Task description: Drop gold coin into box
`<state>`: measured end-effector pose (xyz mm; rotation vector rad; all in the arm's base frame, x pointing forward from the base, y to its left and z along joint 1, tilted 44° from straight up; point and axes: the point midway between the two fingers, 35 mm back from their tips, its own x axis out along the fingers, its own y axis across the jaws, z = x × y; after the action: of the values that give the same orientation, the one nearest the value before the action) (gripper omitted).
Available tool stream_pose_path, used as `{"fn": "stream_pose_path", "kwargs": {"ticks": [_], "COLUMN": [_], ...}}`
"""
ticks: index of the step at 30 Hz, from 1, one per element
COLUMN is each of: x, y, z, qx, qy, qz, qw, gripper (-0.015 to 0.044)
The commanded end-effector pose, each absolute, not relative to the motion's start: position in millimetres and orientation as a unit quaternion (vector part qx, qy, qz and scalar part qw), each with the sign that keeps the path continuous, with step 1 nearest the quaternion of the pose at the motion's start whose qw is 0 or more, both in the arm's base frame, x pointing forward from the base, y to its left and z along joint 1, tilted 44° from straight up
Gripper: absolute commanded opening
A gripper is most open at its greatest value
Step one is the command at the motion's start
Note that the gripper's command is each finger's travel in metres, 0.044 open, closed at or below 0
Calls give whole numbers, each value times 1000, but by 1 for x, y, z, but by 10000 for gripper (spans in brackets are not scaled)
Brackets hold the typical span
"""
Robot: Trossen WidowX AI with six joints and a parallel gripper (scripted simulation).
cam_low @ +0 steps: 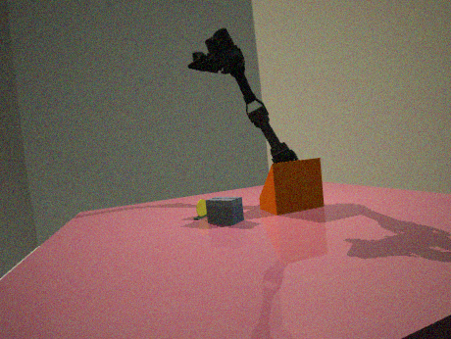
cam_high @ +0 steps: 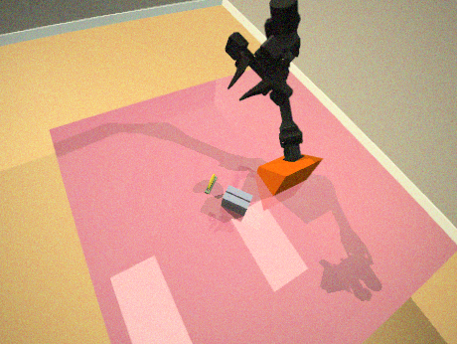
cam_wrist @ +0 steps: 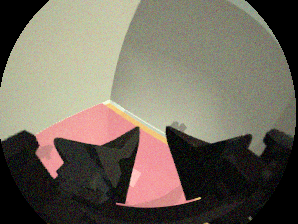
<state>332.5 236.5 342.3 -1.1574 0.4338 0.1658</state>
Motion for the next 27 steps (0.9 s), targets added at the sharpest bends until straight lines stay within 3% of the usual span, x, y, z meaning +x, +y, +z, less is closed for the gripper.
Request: {"fn": "stream_pose_path", "kwargs": {"ticks": [1,10,18,27], "x": [362,382,350,339], "y": [195,84,-21,-40], "z": [288,188,117,110], "qx": [-553,-526,-445,-426], "qy": [303,515,699,728], "qz": [50,-10,-58,-65], "qw": [775,676,557,533], "gripper": [161,161,161,161]}}
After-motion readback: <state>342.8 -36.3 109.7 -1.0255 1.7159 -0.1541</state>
